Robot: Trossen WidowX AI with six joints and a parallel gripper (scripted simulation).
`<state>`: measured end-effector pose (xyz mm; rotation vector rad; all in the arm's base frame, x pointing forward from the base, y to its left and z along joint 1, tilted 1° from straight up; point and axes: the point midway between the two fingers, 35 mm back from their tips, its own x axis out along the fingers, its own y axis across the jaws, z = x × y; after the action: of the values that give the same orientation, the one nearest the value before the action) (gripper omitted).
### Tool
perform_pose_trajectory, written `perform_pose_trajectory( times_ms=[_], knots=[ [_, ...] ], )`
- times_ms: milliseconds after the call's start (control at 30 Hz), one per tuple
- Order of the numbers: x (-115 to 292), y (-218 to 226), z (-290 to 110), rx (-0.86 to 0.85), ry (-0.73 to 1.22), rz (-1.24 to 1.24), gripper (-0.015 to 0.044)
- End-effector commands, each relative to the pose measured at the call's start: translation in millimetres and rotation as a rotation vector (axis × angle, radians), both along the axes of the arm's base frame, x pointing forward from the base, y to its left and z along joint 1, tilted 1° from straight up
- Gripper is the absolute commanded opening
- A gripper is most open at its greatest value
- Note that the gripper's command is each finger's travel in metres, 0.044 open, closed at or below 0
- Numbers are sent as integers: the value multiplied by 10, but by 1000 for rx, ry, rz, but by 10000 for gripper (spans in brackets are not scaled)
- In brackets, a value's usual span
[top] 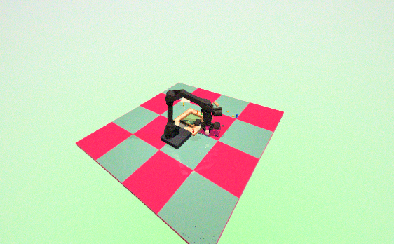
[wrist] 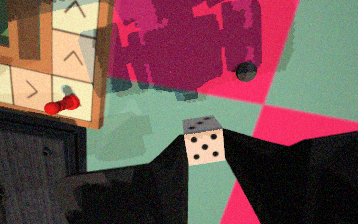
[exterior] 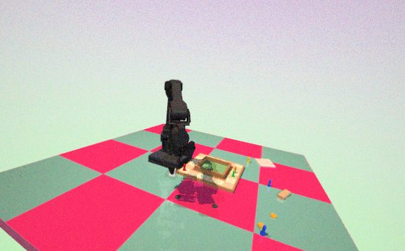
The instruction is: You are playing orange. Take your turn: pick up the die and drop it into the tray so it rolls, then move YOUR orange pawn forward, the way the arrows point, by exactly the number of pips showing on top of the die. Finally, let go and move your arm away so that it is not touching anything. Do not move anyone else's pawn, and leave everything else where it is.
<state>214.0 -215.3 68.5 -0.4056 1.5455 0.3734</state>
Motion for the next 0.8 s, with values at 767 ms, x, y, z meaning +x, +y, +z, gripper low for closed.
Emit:
perform_pose_trajectory(
  times_ms=[767],
  knots=[
    [248, 432, 561, -11, -18, -2, 0]
  ],
)
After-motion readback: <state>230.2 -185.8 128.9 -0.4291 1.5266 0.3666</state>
